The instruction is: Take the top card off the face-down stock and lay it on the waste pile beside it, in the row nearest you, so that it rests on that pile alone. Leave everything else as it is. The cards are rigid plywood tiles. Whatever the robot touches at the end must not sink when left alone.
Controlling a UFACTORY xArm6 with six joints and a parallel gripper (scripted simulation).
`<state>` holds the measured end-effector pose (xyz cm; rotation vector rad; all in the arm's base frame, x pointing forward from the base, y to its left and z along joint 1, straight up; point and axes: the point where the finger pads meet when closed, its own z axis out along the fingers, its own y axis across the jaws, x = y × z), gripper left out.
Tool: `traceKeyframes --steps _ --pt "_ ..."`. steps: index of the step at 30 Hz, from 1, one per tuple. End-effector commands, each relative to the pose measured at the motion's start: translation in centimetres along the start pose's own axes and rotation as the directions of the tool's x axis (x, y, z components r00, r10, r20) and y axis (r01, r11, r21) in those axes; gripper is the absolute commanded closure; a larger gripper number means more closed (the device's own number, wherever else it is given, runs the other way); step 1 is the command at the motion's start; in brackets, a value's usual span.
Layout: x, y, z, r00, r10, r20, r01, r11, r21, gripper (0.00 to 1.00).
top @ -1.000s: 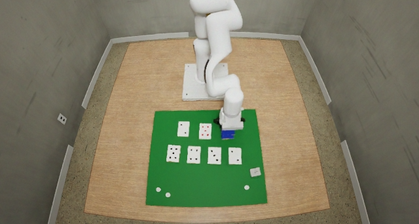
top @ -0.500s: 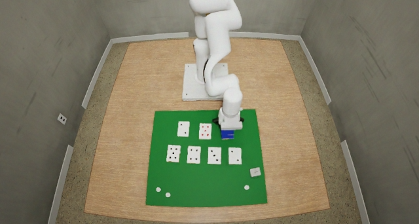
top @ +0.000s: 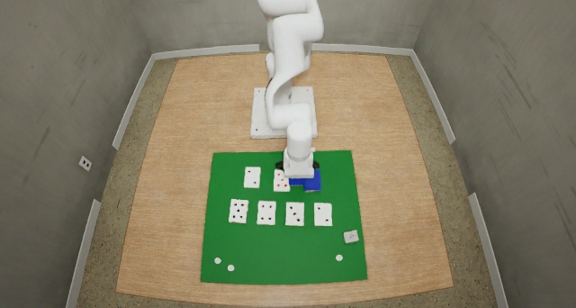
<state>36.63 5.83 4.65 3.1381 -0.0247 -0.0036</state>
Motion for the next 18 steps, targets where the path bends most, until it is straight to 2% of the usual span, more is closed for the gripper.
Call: traceKeyframes --steps 1,3,11,18 --pt "0.1 1.9 -0.1 1.0 0.007 -0.004 -0.007 1.0 0.002 0.27" --pt "0.1 1.9 -0.1 1.0 0.007 -0.004 -0.007 1.0 0.002 0.27" --pt "0.1 5.1 -0.1 1.0 0.021 -0.004 -0.021 1.0 0.002 0.27" --pt "0.0 5.7 -0.1 1.0 0.024 -0.004 -0.024 1.0 0.002 0.27"
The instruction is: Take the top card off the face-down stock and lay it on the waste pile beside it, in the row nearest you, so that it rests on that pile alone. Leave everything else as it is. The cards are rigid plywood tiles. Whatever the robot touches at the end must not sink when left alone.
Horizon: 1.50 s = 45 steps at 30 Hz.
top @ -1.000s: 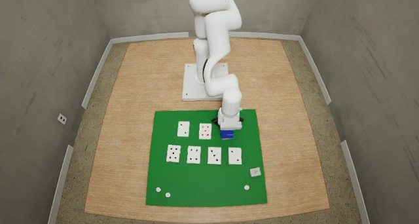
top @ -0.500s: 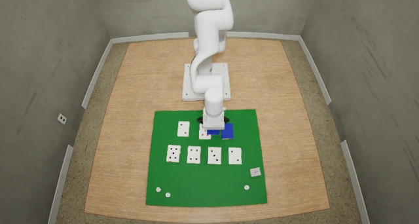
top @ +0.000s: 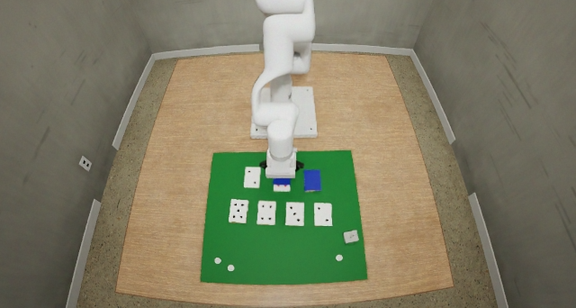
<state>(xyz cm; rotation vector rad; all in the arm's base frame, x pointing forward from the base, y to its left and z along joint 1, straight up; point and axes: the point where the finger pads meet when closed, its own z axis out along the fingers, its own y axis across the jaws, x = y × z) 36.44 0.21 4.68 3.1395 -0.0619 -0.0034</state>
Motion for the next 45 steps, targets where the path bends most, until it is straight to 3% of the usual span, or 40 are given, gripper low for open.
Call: traceKeyframes --steps 1,22,45 --pt "0.1 0.0 -0.1 1.0 0.0 -0.004 0.0 1.0 0.0 0.27" --pt "0.1 0.0 0.2 1.0 0.0 -0.004 0.0 1.0 0.0 0.27" --pt "0.2 0.1 3.5 1.0 0.0 -0.004 0.0 1.0 0.0 0.27"
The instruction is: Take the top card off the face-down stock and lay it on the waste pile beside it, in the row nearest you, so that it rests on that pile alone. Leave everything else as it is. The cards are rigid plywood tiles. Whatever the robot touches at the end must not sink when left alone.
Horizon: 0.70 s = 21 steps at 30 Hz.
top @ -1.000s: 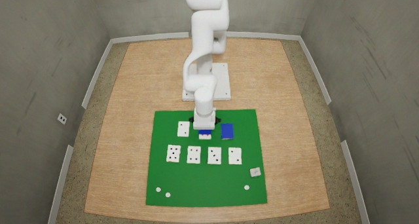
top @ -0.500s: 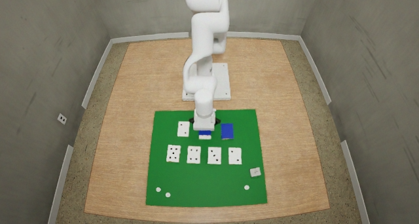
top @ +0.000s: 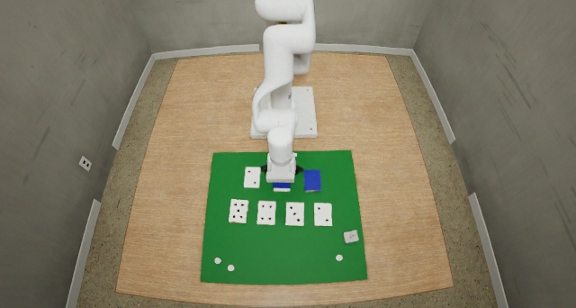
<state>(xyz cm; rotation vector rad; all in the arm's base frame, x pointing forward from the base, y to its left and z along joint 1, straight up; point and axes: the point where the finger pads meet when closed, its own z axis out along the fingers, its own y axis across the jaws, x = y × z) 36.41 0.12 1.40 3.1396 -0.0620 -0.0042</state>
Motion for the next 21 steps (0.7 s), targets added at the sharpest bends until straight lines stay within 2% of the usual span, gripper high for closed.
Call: traceKeyframes --steps 1,21 --pt "0.18 0.0 0.31 1.0 0.0 -0.004 0.0 1.0 0.0 0.27" --pt "0.18 0.0 0.89 1.0 0.0 -0.004 0.0 1.0 0.0 0.27"
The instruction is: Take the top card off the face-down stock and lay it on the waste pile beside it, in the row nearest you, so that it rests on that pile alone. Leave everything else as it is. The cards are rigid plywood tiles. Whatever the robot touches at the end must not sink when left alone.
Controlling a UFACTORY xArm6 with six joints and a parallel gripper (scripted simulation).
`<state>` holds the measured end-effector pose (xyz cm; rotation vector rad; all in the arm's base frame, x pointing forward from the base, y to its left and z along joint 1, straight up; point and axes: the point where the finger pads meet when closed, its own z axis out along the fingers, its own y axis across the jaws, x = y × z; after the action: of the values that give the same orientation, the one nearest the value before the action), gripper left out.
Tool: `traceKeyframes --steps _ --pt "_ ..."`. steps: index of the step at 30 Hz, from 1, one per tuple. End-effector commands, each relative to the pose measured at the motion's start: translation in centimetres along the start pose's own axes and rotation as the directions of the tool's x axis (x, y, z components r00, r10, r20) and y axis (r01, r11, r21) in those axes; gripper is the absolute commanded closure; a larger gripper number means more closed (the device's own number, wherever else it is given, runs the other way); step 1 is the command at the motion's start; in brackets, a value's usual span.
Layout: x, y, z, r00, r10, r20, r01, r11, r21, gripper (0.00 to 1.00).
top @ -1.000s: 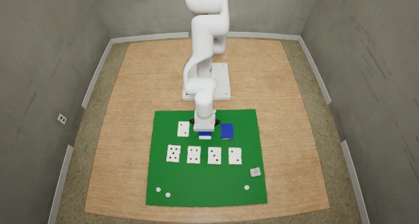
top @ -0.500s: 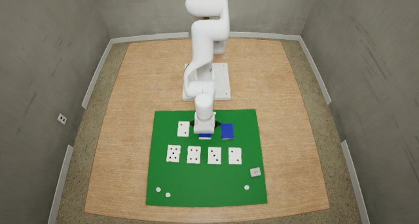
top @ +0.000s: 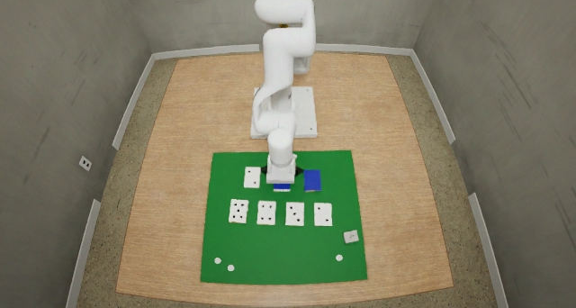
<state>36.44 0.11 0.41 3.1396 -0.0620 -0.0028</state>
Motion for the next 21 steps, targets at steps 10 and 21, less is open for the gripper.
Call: traceKeyframes --steps 10,21 --pt "0.14 -0.01 0.18 1.0 0.0 -0.004 0.0 1.0 0.0 0.27" --pt "0.14 -0.01 0.46 1.0 0.0 -0.004 0.0 1.0 0.0 0.27"
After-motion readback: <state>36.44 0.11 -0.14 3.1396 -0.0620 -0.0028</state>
